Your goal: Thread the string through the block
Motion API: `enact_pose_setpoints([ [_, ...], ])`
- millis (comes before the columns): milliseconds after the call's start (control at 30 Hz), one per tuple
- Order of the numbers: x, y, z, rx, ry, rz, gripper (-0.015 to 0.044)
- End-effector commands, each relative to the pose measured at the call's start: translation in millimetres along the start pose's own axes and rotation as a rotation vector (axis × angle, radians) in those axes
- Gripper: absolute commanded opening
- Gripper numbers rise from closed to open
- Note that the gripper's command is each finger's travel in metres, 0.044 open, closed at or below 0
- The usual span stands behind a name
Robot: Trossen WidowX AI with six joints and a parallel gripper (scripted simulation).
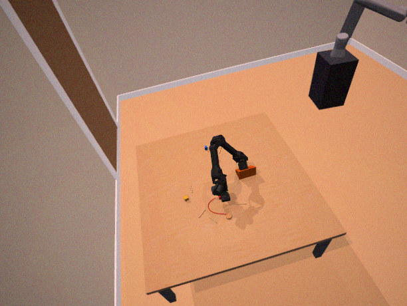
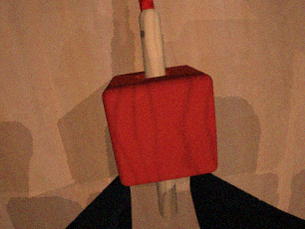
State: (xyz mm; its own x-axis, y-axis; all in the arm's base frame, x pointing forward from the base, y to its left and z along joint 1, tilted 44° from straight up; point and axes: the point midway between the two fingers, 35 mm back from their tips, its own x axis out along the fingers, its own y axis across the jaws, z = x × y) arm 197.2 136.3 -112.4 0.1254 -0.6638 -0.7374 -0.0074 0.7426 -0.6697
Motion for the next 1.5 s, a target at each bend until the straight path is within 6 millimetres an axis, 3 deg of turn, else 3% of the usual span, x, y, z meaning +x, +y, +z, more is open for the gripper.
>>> enact_pose_setpoints([
  [0, 1.8, -0.8, -0.8, -0.006, 0.000, -0.006, 0.0120],
  [167, 0.2, -0.1, -0.1, 0.000, 0.000, -0.001, 0.0000],
  [733, 3.5, 0.2, -2.1, -0.033, -0.108, 0.005, 0.0000],
  [1467, 3.3, -0.1, -8.1, -0.034, -0.108, 0.008, 0.0000],
])
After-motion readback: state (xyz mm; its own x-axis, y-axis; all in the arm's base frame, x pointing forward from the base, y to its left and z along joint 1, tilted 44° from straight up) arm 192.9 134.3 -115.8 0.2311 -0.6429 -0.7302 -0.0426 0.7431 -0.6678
